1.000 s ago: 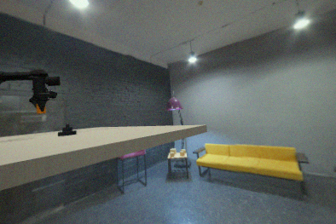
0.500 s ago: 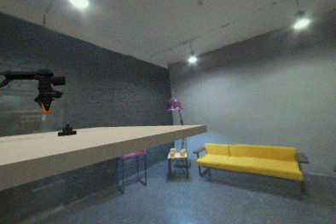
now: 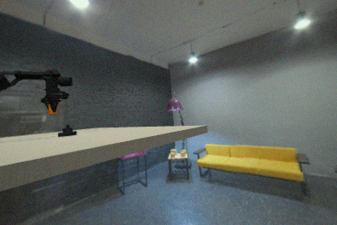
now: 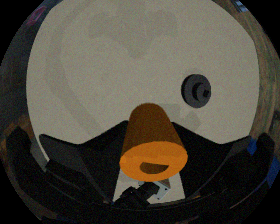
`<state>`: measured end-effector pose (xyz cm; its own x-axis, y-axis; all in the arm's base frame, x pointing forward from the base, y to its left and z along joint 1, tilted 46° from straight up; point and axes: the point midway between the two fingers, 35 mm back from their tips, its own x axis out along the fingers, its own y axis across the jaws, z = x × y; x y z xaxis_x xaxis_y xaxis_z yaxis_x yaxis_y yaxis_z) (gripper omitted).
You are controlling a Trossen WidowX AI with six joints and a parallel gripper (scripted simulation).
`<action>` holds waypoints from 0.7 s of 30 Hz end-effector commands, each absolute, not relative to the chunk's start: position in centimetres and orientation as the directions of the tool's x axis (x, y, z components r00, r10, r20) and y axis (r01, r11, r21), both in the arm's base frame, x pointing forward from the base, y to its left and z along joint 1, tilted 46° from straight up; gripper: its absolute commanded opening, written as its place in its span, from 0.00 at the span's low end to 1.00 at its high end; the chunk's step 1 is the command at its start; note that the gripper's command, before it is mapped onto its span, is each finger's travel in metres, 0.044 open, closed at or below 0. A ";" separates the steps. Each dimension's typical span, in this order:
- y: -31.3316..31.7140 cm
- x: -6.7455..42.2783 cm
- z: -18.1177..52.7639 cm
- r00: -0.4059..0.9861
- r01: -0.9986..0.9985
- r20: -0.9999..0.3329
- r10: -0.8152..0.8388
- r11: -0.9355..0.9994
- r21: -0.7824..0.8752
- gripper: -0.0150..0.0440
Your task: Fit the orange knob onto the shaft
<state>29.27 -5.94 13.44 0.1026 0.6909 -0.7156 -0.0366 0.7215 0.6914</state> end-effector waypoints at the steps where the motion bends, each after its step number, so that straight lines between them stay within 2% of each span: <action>1: -7.0 30.0 12.4 0.103 -0.044 -0.721 0.686 0.727 0.685 0.25; 21: -9.9 32.0 7.2 0.080 -0.054 -0.716 0.693 0.721 0.691 0.25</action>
<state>31.63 -9.03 8.21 0.0793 0.6984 -0.7113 -0.0463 0.7153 0.6972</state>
